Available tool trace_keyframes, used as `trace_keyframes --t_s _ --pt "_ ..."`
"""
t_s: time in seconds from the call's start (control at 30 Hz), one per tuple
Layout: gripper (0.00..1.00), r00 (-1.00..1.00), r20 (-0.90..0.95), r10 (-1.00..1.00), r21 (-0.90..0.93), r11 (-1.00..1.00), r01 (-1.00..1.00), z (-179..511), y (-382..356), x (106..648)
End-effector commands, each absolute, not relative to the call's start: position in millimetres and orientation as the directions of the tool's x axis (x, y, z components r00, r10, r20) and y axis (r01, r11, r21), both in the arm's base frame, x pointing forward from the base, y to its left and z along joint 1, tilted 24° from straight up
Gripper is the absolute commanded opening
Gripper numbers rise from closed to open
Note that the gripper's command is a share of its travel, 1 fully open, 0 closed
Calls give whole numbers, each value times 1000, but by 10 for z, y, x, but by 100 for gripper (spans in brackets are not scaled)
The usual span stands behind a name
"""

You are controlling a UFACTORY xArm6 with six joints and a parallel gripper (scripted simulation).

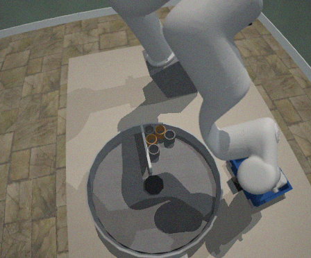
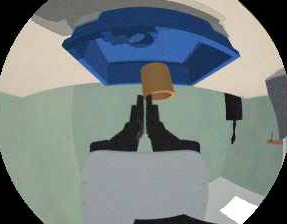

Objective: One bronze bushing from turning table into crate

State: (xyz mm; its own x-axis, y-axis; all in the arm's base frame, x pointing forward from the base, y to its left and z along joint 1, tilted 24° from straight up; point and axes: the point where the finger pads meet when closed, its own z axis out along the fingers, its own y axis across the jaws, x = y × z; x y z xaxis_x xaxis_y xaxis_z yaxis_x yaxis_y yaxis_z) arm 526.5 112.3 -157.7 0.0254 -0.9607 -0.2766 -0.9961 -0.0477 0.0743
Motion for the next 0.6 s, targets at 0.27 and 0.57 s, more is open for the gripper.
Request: trace_keyframes --t_s 0.27,0.57 --pt "0 27 -277 -960 70 -49 -996 -1734 1053 5274" --pt "0 27 -277 -960 70 -49 -996 -1841 1005 5269"
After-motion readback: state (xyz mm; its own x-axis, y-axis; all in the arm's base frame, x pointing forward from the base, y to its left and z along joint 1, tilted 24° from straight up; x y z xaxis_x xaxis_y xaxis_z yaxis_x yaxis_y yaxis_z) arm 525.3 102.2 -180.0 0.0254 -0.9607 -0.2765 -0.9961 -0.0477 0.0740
